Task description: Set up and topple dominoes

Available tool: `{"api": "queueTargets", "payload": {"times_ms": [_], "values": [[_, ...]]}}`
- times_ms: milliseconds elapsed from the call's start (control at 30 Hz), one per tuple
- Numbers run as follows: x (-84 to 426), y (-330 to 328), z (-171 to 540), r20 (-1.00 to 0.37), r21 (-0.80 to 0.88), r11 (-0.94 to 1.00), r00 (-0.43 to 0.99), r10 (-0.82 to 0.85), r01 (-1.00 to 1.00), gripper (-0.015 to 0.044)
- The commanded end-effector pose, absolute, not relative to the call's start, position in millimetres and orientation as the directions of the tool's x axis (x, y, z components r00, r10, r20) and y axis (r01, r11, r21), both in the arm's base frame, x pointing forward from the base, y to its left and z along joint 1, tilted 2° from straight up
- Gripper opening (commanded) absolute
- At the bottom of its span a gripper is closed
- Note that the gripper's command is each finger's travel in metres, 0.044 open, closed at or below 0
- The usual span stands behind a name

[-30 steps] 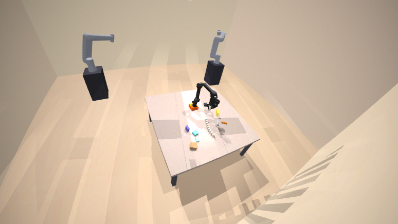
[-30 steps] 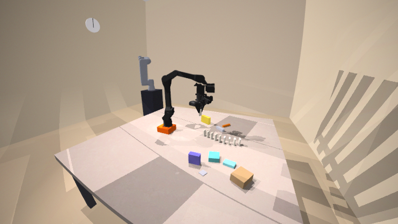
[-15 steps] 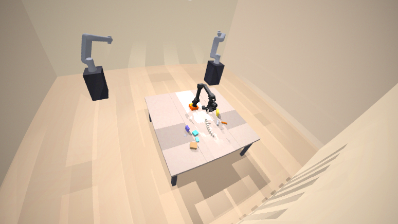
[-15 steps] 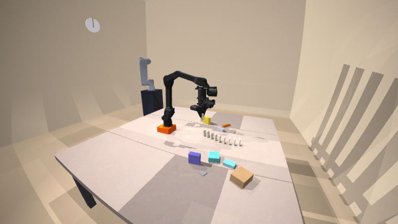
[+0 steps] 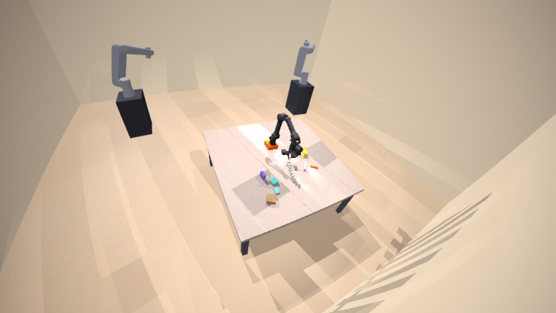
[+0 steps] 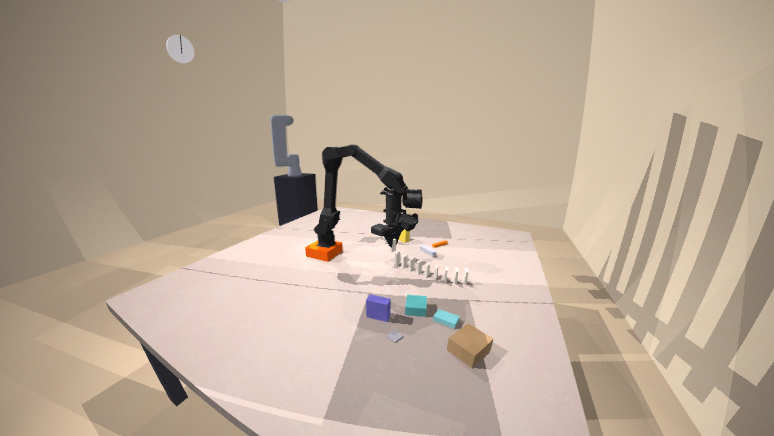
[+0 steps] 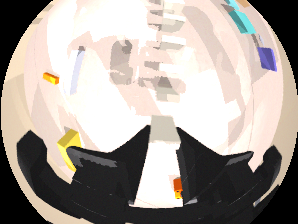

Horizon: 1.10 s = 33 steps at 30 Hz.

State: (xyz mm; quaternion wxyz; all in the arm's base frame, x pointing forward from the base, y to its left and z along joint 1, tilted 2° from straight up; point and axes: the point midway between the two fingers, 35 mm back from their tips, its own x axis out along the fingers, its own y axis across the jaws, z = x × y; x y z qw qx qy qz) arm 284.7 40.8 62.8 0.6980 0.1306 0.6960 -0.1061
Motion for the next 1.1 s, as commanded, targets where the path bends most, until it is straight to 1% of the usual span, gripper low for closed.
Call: {"api": "queueTargets", "payload": {"times_ms": [0, 167, 567, 967, 1000, 1067], "values": [[280, 41, 43, -0.999, 0.031, 0.943, 0.003, 0.032, 0.333, 0.0107], [276, 41, 23, -0.999, 0.031, 0.943, 0.003, 0.032, 0.333, 0.0107], [276, 41, 22, -0.999, 0.031, 0.943, 0.003, 0.032, 0.333, 0.0107], [276, 41, 22, -0.999, 0.031, 0.943, 0.003, 0.032, 0.333, 0.0422], [276, 41, 22, -0.999, 0.031, 0.943, 0.003, 0.032, 0.333, 0.044], [276, 41, 22, -0.999, 0.031, 0.943, 0.003, 0.032, 0.333, 0.044]]}}
